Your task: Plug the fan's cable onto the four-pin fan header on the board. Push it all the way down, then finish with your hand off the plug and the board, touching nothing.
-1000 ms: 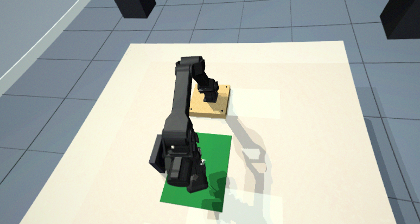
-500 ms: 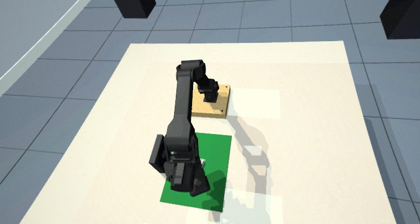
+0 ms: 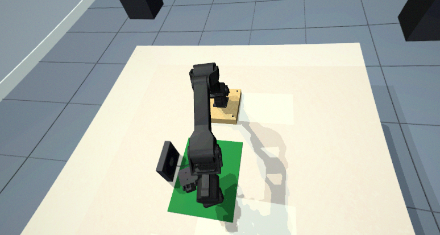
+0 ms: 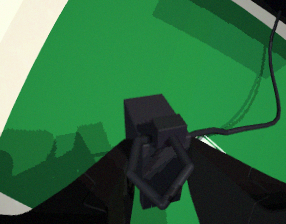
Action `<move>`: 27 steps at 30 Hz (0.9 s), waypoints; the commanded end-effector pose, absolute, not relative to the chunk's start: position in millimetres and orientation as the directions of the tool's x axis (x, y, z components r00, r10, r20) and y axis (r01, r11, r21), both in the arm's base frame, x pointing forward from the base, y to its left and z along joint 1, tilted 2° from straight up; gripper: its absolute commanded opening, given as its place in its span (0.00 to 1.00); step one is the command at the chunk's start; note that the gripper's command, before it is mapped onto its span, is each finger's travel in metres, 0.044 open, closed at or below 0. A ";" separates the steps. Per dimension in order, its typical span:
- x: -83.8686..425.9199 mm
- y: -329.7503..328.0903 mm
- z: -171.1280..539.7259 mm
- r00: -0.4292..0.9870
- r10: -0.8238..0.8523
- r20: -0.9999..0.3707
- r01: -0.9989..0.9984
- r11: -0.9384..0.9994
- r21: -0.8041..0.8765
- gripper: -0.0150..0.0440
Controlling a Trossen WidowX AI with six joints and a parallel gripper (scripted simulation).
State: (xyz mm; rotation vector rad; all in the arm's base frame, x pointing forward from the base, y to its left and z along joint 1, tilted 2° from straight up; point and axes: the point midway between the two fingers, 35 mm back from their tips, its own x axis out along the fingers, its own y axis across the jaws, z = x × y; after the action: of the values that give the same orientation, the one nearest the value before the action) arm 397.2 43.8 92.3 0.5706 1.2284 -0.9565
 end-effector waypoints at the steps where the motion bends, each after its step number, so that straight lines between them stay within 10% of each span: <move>1: 395.7 42.6 87.0 0.048 -0.347 -0.937 0.854 0.501 -0.141 0.25; 27: 393.9 44.2 73.2 0.192 -0.639 -0.744 0.872 0.459 -0.169 0.25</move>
State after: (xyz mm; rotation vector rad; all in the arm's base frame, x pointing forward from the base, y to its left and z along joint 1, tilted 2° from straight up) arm 395.5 44.6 75.5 0.3455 0.8905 -1.0771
